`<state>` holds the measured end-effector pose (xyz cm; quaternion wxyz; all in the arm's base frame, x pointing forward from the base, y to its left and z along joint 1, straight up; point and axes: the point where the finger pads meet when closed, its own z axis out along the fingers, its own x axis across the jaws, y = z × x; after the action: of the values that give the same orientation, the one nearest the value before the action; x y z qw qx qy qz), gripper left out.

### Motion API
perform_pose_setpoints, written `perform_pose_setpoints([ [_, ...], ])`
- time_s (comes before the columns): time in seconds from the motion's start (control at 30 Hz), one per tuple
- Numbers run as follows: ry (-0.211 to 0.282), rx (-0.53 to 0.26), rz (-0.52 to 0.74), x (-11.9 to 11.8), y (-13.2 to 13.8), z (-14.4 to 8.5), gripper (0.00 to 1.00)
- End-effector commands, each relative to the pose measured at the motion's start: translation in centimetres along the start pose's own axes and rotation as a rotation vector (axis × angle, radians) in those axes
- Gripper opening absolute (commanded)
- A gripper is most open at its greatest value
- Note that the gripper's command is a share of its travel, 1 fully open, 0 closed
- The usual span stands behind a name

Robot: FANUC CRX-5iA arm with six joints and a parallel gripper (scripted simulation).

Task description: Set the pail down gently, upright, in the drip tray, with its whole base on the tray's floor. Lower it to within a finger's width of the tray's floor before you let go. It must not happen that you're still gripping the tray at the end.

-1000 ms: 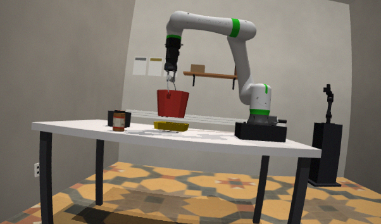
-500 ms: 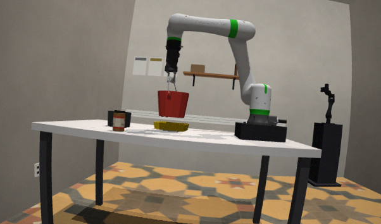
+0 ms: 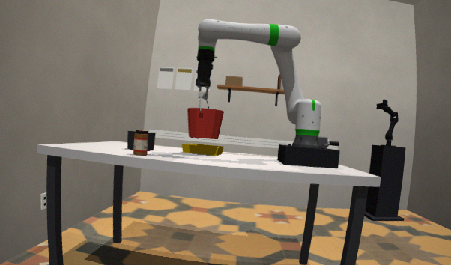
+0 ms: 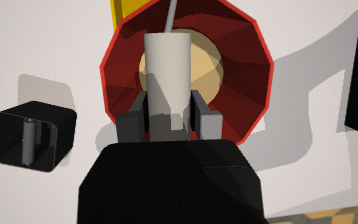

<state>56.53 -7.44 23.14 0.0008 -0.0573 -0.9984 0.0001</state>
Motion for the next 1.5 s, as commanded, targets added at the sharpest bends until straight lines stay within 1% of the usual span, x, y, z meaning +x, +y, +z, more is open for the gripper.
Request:
perform_pose_setpoints([
  [0.0, -0.003, 0.0, 0.0, -0.2, -0.9, -0.2, 0.0],
  [0.27, -0.003, 0.0, 0.0, -0.7, -3.3, -0.2, 0.0],
  [0.33, -0.003, 0.0, 0.0, -0.7, -3.3, -0.2, 0.0],
  [0.83, -0.003, 0.001, 0.0, -1.4, -7.1, -0.2, 0.0],
  [0.9, -0.003, 0.001, 0.0, -1.4, -7.1, -0.2, 0.0],
  [1.37, -0.003, 0.001, 0.0, -1.9, -9.7, -0.2, 0.0],
  [1.47, -0.003, 0.001, 0.0, -1.9, -9.8, -0.2, 0.0],
])
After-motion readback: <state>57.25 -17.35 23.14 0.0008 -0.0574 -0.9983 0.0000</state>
